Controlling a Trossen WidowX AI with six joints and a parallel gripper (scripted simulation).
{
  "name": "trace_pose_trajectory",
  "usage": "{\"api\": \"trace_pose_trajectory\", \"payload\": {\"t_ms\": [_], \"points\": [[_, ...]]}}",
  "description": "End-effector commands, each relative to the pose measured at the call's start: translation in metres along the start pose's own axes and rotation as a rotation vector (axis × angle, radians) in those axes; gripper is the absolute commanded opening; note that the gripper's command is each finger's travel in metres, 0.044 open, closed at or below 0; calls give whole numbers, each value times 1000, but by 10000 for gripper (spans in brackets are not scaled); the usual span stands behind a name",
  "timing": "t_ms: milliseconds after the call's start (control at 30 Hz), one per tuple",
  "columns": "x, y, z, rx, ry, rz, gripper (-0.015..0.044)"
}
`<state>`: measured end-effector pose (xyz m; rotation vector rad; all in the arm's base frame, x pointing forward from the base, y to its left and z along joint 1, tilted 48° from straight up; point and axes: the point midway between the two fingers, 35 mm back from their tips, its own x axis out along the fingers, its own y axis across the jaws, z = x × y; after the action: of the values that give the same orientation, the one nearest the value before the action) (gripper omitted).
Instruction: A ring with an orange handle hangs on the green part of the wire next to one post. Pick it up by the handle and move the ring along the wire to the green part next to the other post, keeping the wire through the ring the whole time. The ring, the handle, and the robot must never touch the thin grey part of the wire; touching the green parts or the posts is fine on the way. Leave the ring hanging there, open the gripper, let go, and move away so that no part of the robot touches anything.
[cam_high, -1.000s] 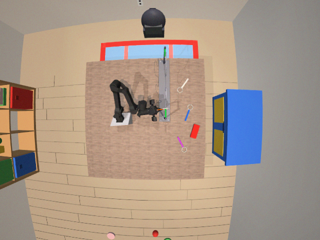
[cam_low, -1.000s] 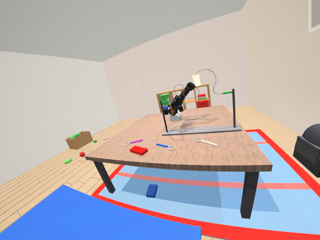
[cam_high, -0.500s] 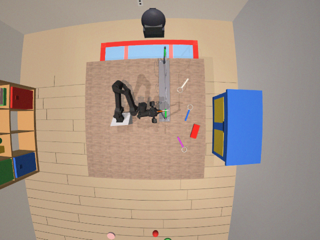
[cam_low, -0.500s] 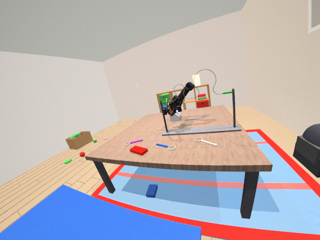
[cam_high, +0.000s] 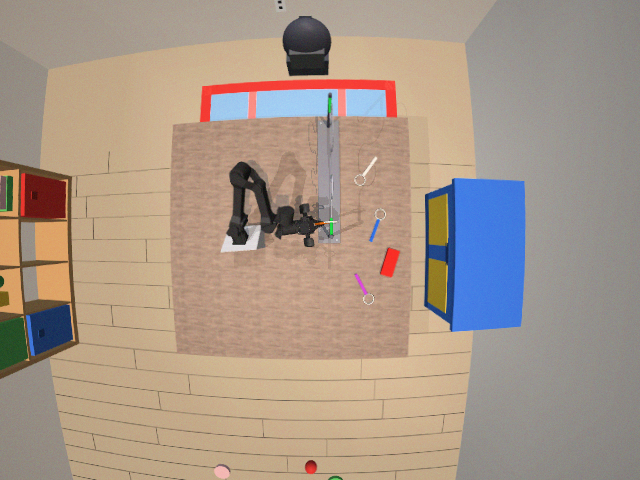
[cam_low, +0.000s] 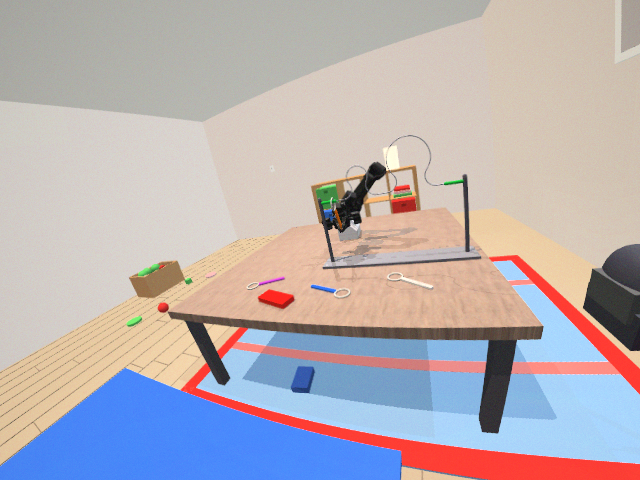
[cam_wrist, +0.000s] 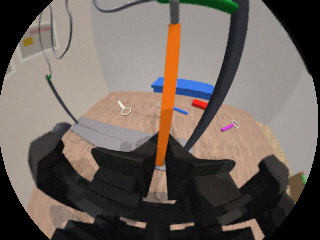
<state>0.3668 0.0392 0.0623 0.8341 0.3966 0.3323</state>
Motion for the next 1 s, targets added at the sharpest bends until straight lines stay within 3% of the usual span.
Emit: {"api": "trace_pose_trajectory", "payload": {"t_ms": [0, 700, 967], "points": [[2, -2, -5, 4, -4, -5, -150], [2, -2, -5, 4, -4, -5, -150], [2, -1, -5, 1, -3, -2, 60]]}}
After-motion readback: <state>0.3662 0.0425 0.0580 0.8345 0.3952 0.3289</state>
